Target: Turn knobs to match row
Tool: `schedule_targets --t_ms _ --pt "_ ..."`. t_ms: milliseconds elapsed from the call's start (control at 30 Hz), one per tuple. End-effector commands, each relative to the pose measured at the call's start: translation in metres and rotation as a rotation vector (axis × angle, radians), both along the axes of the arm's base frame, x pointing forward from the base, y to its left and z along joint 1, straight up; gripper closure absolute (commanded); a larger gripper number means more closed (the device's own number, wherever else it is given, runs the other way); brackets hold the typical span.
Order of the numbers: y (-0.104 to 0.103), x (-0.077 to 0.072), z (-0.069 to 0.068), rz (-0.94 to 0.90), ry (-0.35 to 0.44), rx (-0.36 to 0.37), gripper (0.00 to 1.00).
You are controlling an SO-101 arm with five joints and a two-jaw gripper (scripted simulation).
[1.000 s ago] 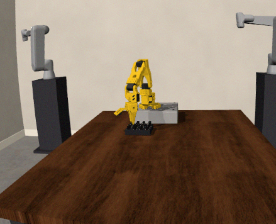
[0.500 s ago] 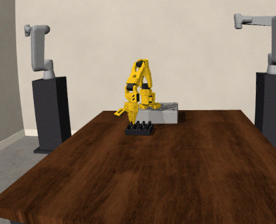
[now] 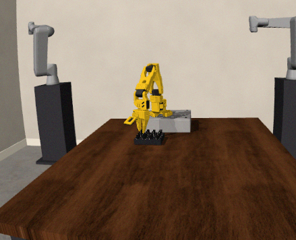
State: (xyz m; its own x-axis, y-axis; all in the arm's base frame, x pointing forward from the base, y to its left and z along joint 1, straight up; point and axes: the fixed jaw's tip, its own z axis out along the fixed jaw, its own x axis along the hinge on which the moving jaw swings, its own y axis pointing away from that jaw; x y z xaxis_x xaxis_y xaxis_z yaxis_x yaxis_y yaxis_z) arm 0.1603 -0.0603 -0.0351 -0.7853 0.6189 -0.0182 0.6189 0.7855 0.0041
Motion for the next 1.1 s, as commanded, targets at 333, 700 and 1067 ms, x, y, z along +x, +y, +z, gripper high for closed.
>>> schedule_targets --t_ms 333,700,1067 --pt "0.0010 -0.0050 -0.0024 0.201 0.019 0.007 0.99" --pt "0.0014 -0.0060 -0.0024 0.376 0.020 0.006 0.99" --pt "0.0016 -0.0070 -0.0024 0.550 0.020 0.004 0.99"
